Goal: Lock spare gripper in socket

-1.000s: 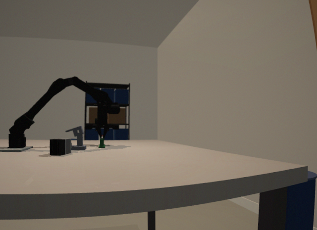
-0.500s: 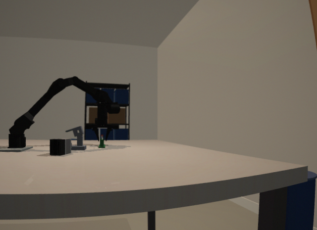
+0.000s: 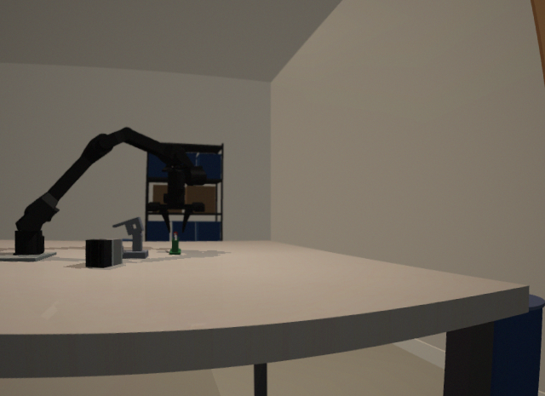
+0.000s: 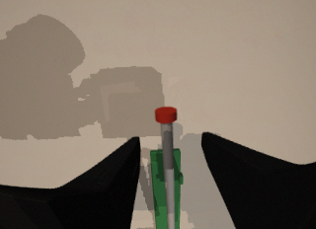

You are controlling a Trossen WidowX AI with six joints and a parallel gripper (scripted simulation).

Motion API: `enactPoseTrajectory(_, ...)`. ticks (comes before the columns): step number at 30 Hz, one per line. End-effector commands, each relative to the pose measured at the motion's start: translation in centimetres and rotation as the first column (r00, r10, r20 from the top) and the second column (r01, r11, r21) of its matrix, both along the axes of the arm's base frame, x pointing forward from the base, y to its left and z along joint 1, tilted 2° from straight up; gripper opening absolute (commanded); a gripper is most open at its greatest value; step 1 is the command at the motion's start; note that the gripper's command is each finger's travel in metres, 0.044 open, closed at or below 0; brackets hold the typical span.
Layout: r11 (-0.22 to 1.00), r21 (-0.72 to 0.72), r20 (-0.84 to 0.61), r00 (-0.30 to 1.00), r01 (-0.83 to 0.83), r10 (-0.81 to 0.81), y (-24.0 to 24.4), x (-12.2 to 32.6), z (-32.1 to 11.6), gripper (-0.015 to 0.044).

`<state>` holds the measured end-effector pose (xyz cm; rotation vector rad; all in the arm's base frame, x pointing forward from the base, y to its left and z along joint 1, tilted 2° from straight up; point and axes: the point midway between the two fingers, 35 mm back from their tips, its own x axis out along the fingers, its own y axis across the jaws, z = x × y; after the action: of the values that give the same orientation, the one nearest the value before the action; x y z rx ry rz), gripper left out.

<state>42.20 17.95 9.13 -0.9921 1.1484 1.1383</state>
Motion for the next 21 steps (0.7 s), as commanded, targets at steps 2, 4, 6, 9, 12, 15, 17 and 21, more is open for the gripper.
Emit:
enactPoseTrajectory(2,1.000,0.000,0.000,1.000,0.000,0.000,0.0,0.0,1.3,0.0200)
enactPoseTrajectory(4,1.000,0.000,0.001,1.000,0.000,0.000,0.0,0.0,1.8,0.0200)
enactPoseTrajectory(6,1.000,0.001,0.002,1.000,0.000,0.000,0.0,0.0,2.2,0.0200)
enactPoseTrajectory(9,1.000,0.001,0.003,1.000,0.000,0.000,0.0,0.0,3.0,0.0200)
enactPoseTrajectory(12,1.000,0.002,0.005,1.000,0.000,0.000,0.0,0.0,3.7,0.0200)
enactPoseTrajectory(15,1.000,0.003,0.007,1.000,0.000,0.000,0.0,0.1,3.1,0.0253)
enactPoseTrajectory(17,1.000,0.003,0.007,1.000,0.000,0.000,0.0,0.1,3.1,0.0305)
enactPoseTrajectory(21,1.000,0.009,0.003,1.000,-0.008,0.008,-2.0,-0.1,4.8,0.0253)
